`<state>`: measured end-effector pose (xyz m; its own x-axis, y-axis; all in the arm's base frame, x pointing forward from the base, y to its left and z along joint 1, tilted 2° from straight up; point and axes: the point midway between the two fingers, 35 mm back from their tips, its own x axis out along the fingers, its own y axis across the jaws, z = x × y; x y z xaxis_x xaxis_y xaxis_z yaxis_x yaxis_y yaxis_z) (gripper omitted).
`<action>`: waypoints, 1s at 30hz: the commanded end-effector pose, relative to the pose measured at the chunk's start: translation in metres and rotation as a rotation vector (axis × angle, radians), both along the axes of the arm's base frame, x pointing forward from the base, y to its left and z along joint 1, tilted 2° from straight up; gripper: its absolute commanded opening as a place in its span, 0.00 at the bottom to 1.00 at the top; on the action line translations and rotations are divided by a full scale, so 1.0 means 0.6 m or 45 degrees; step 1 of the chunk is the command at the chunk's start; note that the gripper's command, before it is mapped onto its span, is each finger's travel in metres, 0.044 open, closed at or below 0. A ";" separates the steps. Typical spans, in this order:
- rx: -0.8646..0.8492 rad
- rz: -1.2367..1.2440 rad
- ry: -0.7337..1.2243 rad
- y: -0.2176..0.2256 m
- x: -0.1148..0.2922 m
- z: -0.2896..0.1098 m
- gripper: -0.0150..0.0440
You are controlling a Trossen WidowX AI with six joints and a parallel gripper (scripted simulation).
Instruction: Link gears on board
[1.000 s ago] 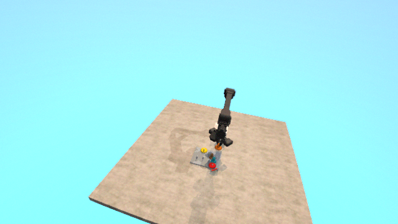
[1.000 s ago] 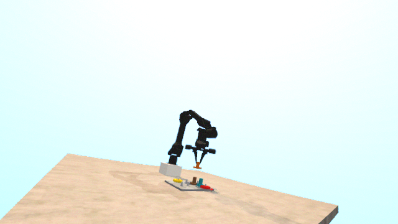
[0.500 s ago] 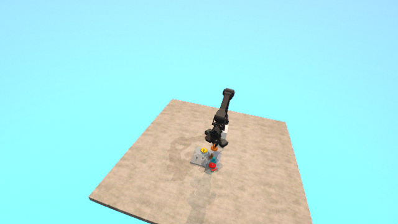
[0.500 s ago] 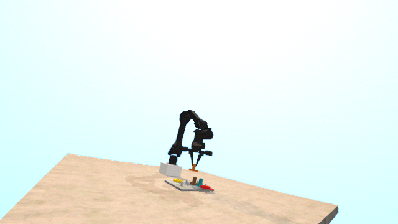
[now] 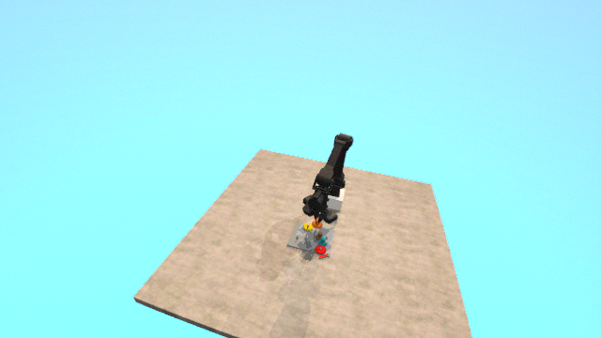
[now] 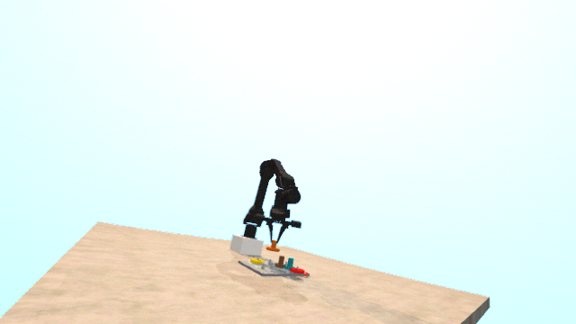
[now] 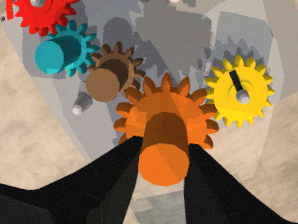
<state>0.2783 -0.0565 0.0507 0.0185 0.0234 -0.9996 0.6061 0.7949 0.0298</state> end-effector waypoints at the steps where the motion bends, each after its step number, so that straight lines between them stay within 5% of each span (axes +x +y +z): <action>1: 0.002 0.005 0.005 -0.004 -0.003 -0.004 0.25; 30: -0.013 0.926 -0.017 -0.004 -0.002 0.000 0.25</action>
